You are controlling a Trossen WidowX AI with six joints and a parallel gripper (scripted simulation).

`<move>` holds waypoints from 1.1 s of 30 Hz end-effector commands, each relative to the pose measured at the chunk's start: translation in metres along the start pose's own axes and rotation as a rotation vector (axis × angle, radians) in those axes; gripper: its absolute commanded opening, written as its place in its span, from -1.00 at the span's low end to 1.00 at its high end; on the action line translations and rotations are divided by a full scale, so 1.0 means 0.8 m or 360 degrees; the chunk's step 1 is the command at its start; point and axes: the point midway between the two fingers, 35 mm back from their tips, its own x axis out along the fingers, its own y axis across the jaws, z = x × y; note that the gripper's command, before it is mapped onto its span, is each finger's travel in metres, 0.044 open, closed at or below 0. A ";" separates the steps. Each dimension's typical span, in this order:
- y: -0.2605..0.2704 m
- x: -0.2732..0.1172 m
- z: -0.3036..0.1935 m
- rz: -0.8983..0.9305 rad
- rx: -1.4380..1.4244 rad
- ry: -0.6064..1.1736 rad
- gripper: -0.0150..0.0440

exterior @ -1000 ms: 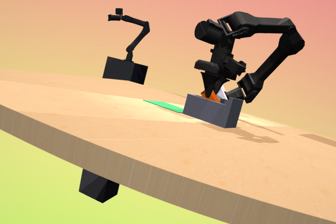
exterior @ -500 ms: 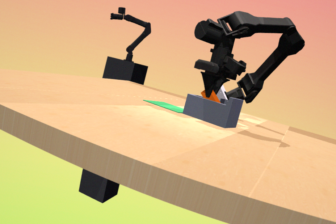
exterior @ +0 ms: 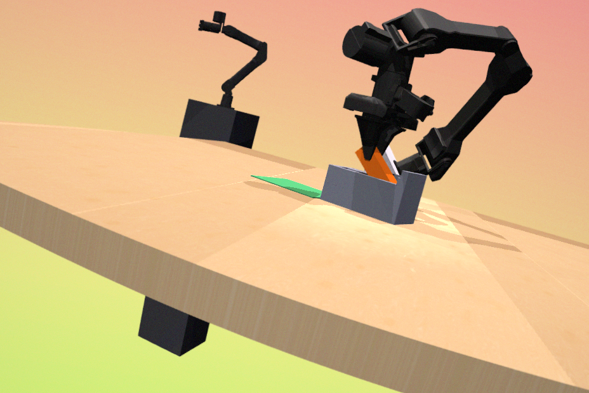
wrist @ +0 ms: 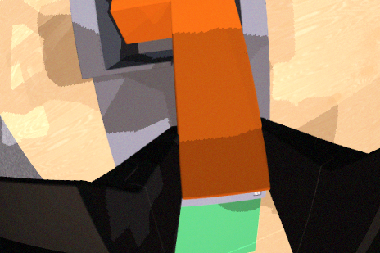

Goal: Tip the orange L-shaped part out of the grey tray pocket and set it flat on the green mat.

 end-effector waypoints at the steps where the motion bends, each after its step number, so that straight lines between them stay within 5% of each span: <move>1: -0.001 -0.011 0.001 -0.0004 -0.0009 0.0004 -0.49; 33: -0.001 -0.072 0.001 -0.0003 -0.0007 0.0006 -0.49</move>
